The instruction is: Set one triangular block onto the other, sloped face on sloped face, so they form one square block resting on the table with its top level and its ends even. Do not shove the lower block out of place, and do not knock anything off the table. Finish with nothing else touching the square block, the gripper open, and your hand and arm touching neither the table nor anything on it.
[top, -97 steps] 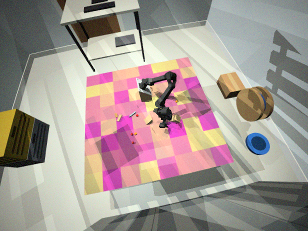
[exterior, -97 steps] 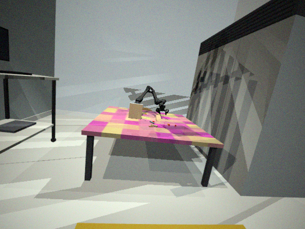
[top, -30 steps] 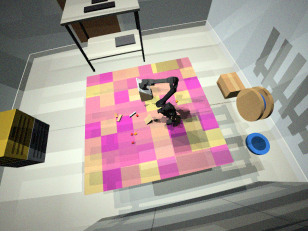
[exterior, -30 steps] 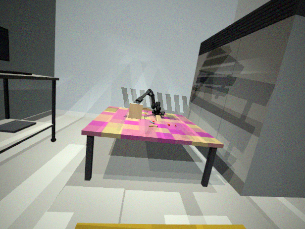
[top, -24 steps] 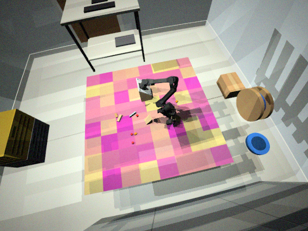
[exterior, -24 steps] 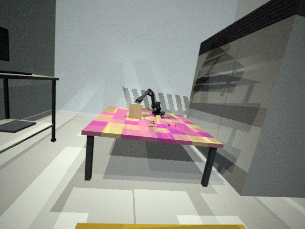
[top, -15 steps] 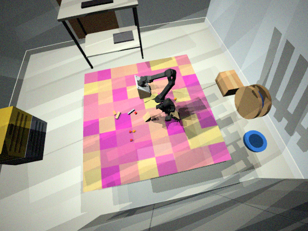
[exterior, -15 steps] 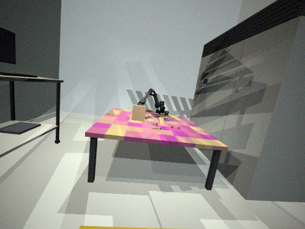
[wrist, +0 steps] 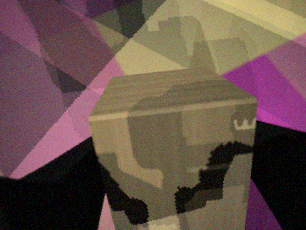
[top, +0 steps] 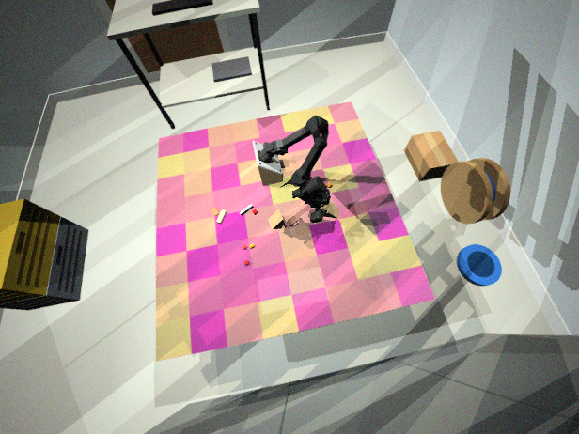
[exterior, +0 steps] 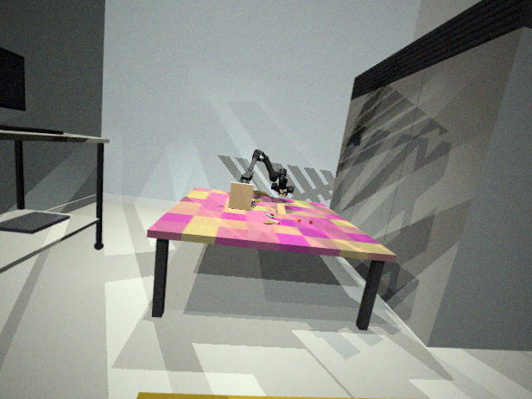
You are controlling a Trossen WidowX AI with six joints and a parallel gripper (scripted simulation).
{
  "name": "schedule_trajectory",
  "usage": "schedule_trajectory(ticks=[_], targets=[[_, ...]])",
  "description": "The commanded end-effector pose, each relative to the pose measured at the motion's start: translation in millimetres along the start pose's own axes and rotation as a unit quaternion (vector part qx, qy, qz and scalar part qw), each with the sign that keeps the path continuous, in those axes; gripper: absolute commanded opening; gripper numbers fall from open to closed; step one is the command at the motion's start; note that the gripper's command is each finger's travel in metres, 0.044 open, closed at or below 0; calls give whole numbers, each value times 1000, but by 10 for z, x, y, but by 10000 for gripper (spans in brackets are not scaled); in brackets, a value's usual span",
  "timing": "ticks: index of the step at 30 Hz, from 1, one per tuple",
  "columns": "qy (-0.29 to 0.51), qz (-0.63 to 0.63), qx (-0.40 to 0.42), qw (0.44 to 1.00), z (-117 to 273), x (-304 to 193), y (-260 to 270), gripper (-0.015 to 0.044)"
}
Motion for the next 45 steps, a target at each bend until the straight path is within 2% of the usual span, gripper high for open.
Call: schedule_trajectory(ticks=[1, 11, 22, 33, 45], targets=[[1, -3, 0, 1000, -2, 1, -4, 0], [29, -159, -24, 987, -118, 28, -184, 0], [59, -335, -60, 939, -218, 53, -339, 0], [86, -498, -105, 857, -286, 78, -425, 0], [109, -650, -163, 734, -314, 111, -434, 0]])
Point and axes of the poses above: the point midway between the two fingers, 35 mm back from their tips, its own z axis back along the fingers, its own y axis across the jaws, x = y × z, the point moved 1 cm from there along z, back along the fingers, and after that the axes turned 2 degrees about z, right-handed, at the moved point
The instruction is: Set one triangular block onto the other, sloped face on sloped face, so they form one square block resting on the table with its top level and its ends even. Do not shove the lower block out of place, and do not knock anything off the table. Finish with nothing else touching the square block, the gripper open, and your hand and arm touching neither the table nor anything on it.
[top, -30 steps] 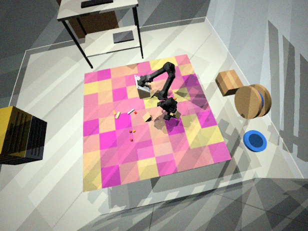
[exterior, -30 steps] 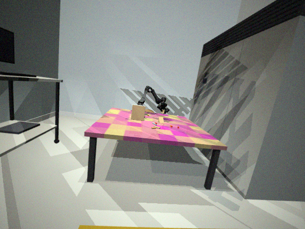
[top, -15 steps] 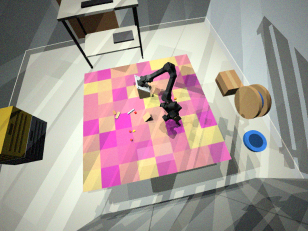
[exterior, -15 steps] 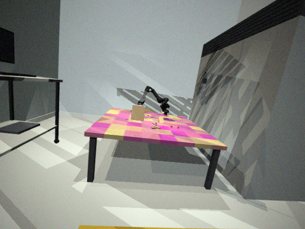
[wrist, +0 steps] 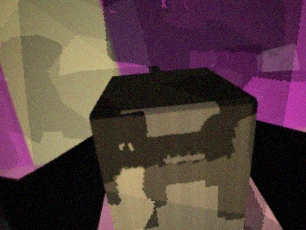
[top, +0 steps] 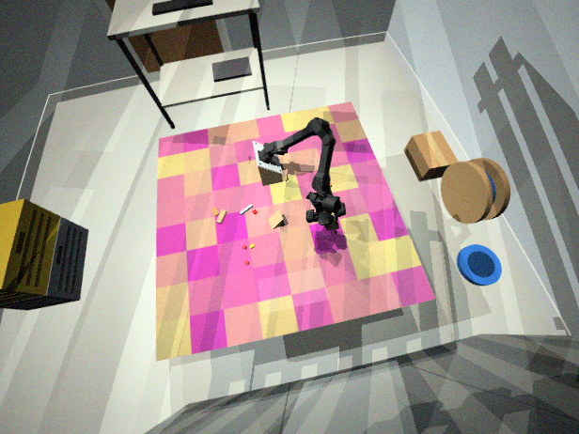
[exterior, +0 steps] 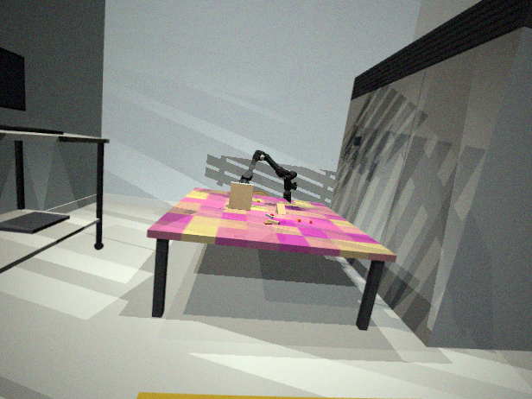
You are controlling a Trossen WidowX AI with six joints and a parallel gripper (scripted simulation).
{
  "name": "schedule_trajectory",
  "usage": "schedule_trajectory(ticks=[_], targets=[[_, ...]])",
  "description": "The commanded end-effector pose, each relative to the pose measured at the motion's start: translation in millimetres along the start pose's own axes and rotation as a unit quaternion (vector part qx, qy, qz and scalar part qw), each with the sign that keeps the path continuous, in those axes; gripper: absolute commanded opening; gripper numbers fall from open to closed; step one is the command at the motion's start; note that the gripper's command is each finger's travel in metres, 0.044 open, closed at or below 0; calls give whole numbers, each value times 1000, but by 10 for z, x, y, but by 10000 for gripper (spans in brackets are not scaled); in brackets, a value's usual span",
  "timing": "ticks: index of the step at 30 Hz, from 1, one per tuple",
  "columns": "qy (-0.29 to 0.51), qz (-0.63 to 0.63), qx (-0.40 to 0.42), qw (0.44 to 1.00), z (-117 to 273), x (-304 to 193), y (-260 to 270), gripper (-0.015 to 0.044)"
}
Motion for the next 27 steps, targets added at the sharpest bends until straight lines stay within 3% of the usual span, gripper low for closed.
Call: schedule_trajectory(ticks=[1, 14, 27], targets=[[0, -72, -23, 997, 15, 25, 38, 0], [2, -274, -97, 957, 73, -59, 97, 0], [-14, -457, -175, 872, 210, -233, 183, 0]])
Point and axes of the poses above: the point midway between the two fingers, 35 mm back from their tips, its own z axis back along the fingers, its own y axis across the jaws, x = y × z, the point moved 1 cm from there along z, back along the fingers, and after that the axes turned 2 degrees about z, right-handed, at the moved point
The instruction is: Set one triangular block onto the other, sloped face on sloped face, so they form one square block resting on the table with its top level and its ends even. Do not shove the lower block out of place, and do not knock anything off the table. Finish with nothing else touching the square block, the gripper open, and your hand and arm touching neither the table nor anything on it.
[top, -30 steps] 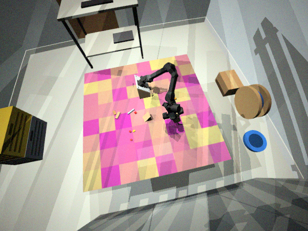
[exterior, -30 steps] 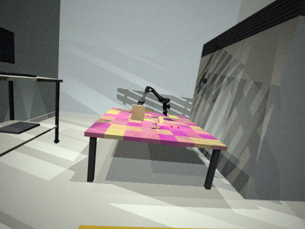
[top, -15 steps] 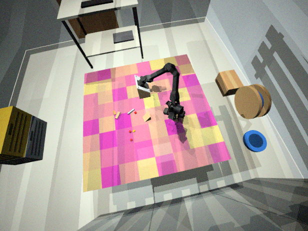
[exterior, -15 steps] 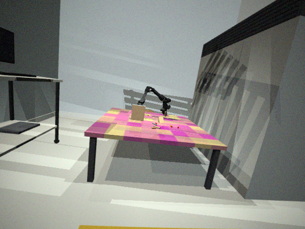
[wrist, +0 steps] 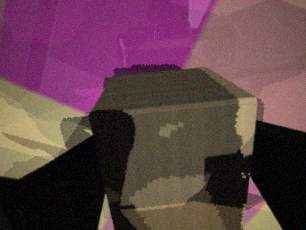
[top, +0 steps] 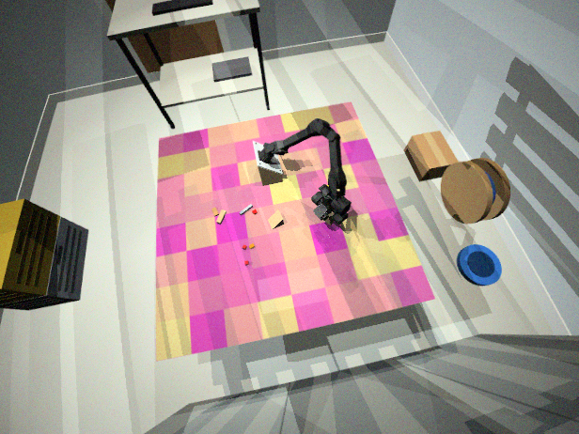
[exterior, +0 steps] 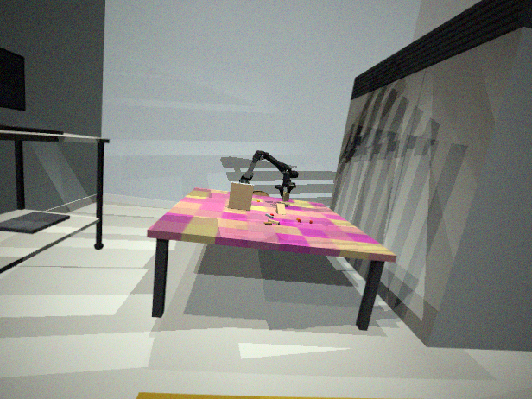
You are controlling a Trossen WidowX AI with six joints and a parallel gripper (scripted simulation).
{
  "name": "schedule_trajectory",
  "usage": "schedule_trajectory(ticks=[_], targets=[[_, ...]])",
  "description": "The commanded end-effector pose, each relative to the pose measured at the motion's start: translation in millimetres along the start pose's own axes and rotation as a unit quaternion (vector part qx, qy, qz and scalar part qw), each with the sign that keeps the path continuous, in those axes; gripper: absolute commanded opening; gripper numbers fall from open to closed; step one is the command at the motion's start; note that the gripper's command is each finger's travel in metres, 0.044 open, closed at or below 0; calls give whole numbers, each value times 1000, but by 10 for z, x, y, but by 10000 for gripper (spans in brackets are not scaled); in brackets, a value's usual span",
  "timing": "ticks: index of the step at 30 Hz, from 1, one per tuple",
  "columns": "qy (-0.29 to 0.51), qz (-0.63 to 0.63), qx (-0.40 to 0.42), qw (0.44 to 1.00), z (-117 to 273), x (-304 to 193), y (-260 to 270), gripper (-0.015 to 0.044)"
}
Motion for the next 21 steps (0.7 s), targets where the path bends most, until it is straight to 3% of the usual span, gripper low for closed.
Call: schedule_trajectory(ticks=[1, 7, 14, 21], targets=[[-12, -69, -23, 997, 77, -59, -22, 0], [-27, -149, -55, 987, 156, -145, -88, 0], [-28, -151, -55, 987, 160, -140, -92, 0], [-39, -151, -57, 986, 211, 155, -146, 0]])
Point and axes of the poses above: the point midway between the two fingers, 35 mm back from their tips, its own z axis back along the fingers, its own y axis across the jaws, x = y × z, the point moved 1 cm from there along z, back along the fingers, and after that the axes turned 2 degrees about z, right-handed, at the moved point
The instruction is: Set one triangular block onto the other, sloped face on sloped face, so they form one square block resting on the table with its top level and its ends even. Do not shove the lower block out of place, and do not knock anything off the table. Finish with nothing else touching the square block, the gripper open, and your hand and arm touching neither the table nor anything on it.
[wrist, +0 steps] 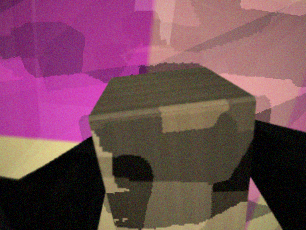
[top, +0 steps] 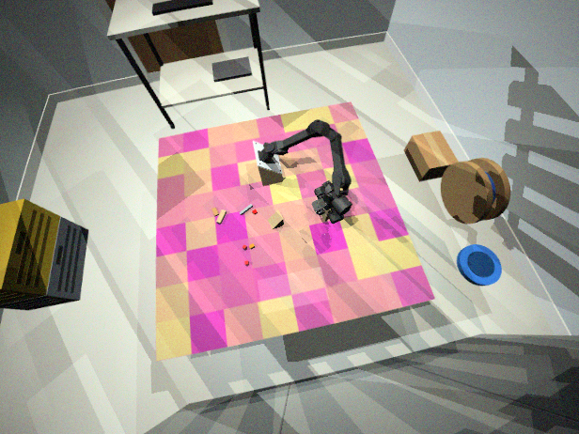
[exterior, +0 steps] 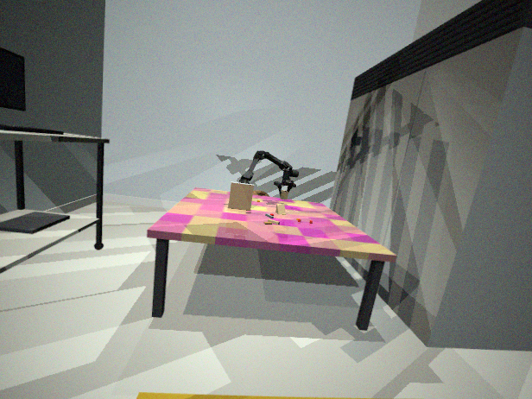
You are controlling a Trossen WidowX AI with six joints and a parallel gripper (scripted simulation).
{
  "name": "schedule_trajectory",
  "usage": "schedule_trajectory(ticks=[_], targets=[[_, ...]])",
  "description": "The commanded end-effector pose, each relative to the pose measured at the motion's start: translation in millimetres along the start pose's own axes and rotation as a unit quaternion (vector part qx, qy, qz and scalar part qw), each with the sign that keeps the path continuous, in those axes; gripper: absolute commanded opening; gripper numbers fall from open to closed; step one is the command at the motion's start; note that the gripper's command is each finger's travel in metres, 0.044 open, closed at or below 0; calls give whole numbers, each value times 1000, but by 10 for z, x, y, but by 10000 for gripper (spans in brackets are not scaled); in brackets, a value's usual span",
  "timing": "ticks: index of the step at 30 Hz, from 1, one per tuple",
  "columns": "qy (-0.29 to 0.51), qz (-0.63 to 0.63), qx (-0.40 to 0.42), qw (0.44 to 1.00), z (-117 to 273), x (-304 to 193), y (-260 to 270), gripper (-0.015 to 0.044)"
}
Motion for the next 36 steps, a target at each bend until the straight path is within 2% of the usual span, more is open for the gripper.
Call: schedule_trajectory(ticks=[1, 36], targets=[[-11, -4, 2, 1000, 41, 230, 24, 0], [-43, -9, -6, 999, 345, 1873, -266, 0]])
Point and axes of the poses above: the point midway between the two fingers, 35 mm back from their tips, its own z axis back along the fingers, its own y axis across the jaws, x = y × z, the point moved 1 cm from there along z, back along the fingers, and after that the axes turned 2 degrees about z, right-handed, at the moved point
